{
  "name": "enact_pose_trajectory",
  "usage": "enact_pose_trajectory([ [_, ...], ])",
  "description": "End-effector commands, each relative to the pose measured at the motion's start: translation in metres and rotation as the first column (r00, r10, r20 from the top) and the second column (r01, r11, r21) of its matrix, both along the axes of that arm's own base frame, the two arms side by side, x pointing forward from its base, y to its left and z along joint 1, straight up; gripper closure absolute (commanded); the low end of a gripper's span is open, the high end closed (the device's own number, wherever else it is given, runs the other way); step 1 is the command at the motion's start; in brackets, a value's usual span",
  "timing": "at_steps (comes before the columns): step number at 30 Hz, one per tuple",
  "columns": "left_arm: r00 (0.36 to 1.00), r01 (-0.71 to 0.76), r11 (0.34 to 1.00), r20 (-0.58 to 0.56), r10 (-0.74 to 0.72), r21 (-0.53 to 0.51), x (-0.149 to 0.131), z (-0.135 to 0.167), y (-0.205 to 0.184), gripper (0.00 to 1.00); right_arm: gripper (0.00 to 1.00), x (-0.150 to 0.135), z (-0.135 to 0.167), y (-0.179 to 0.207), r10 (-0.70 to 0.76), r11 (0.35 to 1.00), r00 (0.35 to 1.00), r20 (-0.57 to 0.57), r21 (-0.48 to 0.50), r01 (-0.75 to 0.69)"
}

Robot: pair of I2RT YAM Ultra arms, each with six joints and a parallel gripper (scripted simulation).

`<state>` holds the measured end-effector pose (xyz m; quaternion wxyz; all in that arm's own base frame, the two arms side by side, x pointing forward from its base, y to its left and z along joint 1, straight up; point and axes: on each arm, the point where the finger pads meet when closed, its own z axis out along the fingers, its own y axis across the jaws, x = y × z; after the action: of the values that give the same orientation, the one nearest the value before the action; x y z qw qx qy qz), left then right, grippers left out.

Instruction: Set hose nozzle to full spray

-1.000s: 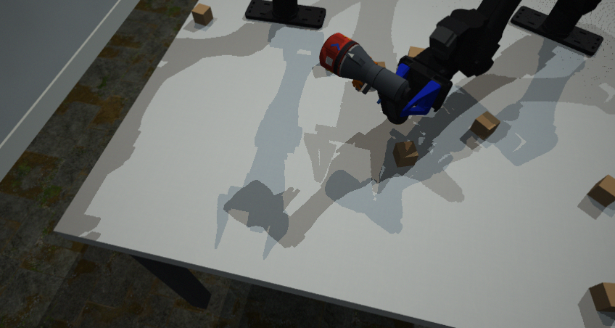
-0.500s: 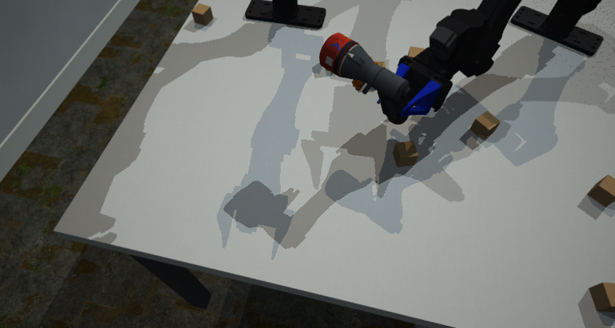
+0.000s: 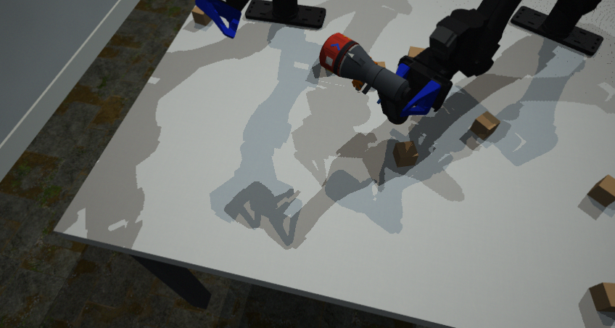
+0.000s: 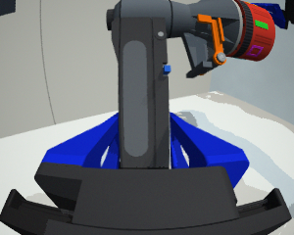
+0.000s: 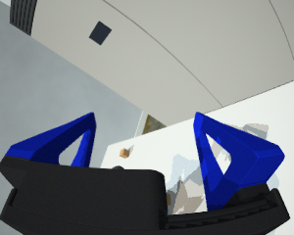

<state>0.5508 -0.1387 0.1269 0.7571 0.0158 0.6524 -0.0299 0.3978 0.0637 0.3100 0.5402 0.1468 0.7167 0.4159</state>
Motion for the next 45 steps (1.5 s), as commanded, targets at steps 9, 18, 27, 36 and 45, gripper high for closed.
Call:
enact_pose_trajectory([
  [9,0.987,-0.002,0.998,0.159,0.012,-0.060,0.003,0.056,0.006,0.64,0.13,-0.024,-0.028,0.032,0.303,0.864,0.946,-0.117,0.453,-0.220],
  [18,0.987,-0.002,0.998,0.159,0.012,-0.060,0.003,0.056,0.006,0.64,0.13,-0.050,-0.061,0.047,0.496,0.711,0.833,-0.247,0.666,-0.226],
  [27,0.987,-0.002,0.998,0.159,0.012,-0.060,0.003,0.056,0.006,0.64,0.13,-0.092,-0.096,0.061,0.706,0.530,0.607,-0.365,0.841,-0.111],
  [36,0.987,-0.002,0.998,0.159,0.012,-0.060,0.003,0.056,0.006,0.64,0.13,-0.089,-0.112,0.063,0.685,0.535,0.618,-0.386,0.842,-0.068],
  [45,0.987,-0.002,0.998,0.159,0.012,-0.060,0.003,0.056,0.006,0.64,0.13,-0.078,-0.093,0.062,0.682,0.542,0.640,-0.354,0.832,-0.118],
])
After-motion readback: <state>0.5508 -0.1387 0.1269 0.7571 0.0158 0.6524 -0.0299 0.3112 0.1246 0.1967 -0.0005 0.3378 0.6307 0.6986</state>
